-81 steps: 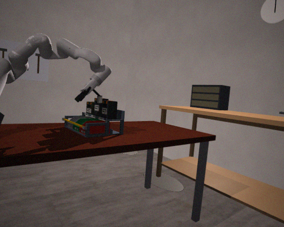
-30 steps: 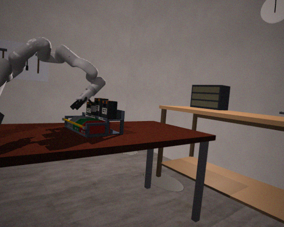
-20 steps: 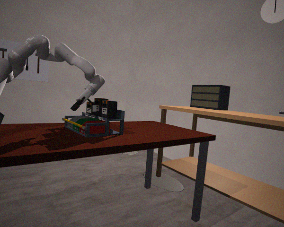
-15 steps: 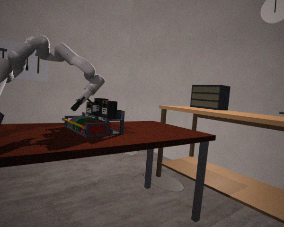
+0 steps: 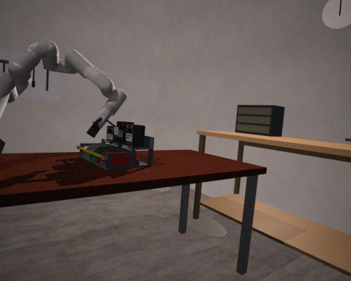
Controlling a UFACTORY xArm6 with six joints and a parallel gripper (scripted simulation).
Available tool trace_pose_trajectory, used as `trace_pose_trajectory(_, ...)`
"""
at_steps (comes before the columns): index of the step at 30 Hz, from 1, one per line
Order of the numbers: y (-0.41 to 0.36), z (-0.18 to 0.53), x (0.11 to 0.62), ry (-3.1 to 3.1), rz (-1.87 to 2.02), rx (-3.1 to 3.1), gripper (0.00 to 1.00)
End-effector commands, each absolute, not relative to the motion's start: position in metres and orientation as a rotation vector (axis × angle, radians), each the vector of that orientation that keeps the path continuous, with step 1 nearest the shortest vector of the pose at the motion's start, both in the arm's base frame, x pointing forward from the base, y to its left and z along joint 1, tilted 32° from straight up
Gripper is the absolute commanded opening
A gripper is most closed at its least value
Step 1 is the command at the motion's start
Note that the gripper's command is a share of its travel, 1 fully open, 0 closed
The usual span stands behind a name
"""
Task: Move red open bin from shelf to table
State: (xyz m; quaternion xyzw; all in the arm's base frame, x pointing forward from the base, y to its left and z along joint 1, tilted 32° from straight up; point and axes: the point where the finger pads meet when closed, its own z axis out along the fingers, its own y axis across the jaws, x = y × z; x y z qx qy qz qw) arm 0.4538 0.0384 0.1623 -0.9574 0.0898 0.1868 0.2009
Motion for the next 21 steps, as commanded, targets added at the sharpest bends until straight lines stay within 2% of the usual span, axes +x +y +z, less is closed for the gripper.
trace_pose_trajectory(1, 0.0388, 0.1646, 0.4550, 0.386, 0.485, -2.646, 1.00)
trace_pose_trajectory(4, 0.0404, 0.1660, 0.4553, 0.587, 0.434, -2.590, 1.00)
trace_pose_trajectory(16, 0.0404, 0.1660, 0.4553, 0.587, 0.434, -2.590, 1.00)
trace_pose_trajectory(21, 0.0417, 0.1672, 0.4556, 0.904, 0.349, -2.469, 1.00)
